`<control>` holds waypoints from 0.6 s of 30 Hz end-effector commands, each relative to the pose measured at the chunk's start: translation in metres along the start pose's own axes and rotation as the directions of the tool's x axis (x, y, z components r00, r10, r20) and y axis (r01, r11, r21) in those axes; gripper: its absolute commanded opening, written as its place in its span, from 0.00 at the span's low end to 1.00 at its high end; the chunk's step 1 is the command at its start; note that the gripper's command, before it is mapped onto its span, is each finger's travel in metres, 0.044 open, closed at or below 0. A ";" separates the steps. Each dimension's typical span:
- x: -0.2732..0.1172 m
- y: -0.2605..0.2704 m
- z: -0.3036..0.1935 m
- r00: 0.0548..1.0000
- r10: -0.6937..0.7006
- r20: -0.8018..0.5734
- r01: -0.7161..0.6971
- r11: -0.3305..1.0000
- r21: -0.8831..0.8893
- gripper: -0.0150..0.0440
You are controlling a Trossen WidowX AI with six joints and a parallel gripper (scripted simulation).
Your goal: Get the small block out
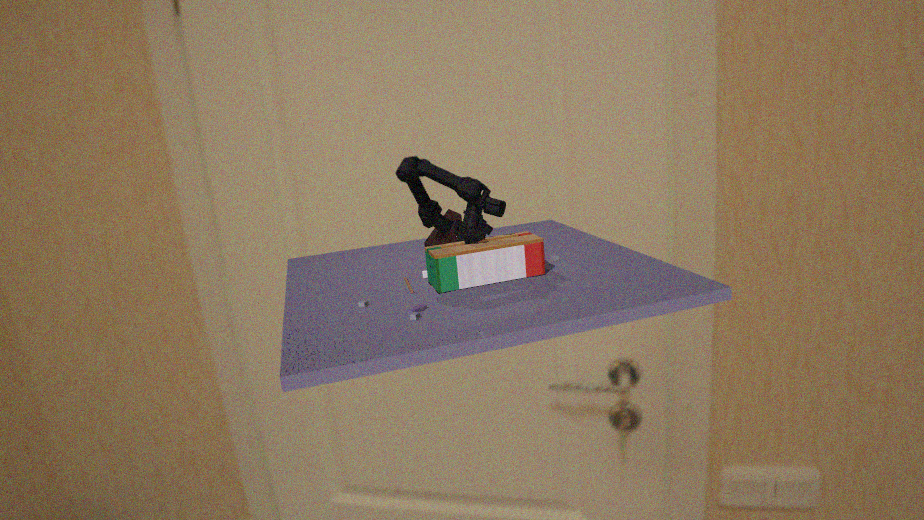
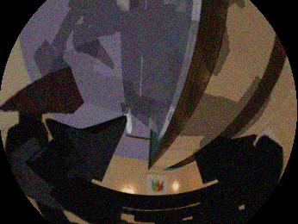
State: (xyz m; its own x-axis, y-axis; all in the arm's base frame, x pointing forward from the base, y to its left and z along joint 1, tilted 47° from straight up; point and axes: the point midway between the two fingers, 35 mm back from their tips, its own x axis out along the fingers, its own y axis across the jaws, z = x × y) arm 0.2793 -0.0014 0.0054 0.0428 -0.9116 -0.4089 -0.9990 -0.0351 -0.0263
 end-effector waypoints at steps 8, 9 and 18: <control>0.005 -0.002 -0.014 1.000 -0.002 -0.001 0.002 1.000 0.010 0.93; 0.006 -0.002 -0.015 1.000 -0.002 -0.001 0.002 1.000 0.010 0.93; 0.009 -0.002 -0.025 1.000 -0.001 -0.001 0.002 1.000 0.010 0.93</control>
State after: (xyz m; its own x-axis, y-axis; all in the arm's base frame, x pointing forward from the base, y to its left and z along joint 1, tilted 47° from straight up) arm 0.2796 -0.0160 0.0209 0.0431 -0.9117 -0.4086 -0.9990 -0.0359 -0.0252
